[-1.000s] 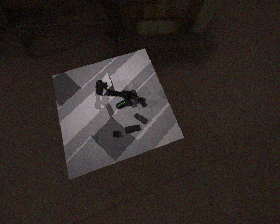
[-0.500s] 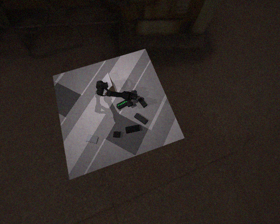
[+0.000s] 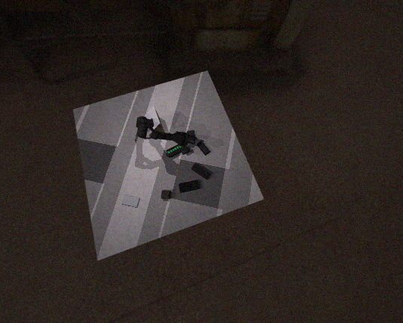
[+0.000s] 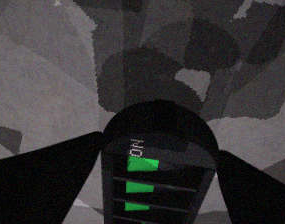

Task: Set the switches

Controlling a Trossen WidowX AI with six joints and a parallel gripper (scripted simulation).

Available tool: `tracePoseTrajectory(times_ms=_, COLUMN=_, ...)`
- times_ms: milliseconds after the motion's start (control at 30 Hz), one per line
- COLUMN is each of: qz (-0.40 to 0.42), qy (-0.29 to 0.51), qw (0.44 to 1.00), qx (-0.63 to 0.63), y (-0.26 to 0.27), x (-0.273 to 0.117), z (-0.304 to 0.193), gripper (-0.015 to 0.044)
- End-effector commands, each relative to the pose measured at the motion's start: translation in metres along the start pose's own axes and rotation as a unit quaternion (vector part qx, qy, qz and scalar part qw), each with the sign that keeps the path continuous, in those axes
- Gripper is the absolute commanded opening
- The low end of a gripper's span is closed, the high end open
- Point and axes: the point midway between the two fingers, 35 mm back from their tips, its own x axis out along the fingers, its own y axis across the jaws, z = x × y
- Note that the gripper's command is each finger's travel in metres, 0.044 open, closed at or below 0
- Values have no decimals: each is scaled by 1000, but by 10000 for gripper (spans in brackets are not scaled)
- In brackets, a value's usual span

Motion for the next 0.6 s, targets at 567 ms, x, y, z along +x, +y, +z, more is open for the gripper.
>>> tracePoseTrajectory(times_ms=567, qz=0, qy=-10, qw=1000, qx=-2, y=0, x=-13, z=-9, gripper=336)
